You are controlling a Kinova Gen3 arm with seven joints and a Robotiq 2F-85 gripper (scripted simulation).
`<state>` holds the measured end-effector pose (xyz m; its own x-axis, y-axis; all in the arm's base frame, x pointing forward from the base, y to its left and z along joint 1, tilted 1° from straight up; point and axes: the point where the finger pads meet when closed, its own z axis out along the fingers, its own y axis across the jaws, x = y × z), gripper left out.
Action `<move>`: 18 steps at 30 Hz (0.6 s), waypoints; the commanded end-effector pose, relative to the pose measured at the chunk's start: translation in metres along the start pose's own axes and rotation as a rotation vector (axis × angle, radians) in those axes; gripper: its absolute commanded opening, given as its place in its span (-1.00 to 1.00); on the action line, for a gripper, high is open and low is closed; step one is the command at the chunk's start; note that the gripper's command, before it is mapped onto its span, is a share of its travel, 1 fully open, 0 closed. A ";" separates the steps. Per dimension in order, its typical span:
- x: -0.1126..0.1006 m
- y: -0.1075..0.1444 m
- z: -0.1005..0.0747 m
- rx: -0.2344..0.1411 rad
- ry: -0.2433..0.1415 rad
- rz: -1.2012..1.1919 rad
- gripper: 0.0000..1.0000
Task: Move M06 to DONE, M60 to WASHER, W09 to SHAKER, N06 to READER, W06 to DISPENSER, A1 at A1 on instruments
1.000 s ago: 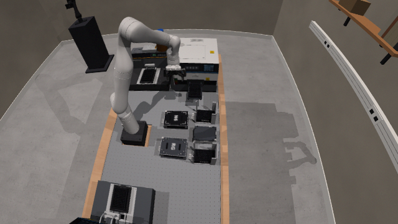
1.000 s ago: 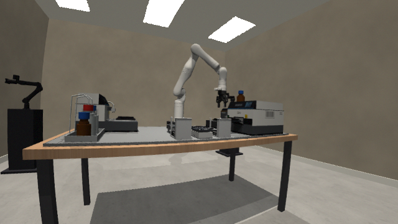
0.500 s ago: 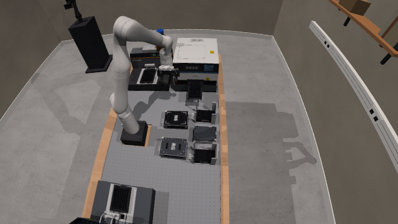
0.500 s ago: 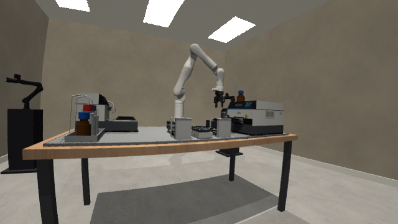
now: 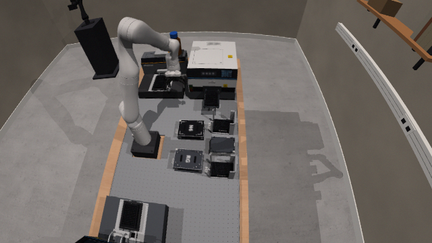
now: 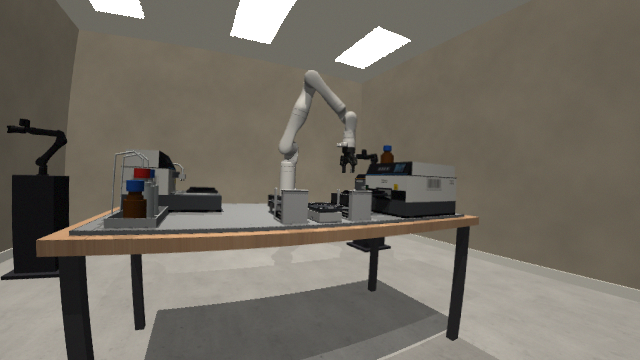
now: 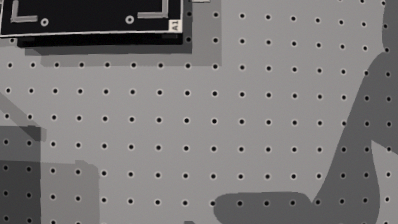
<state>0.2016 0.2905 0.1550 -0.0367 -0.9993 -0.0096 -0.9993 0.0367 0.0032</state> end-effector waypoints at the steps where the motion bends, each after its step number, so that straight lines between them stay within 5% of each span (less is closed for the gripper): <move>1: 0.000 0.013 0.000 0.002 -0.001 0.001 1.00; 18: -0.001 0.063 0.000 0.001 -0.001 0.001 1.00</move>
<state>0.1494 0.2926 0.1551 -0.0377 -0.9992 -0.0097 -0.9993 0.0377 0.0034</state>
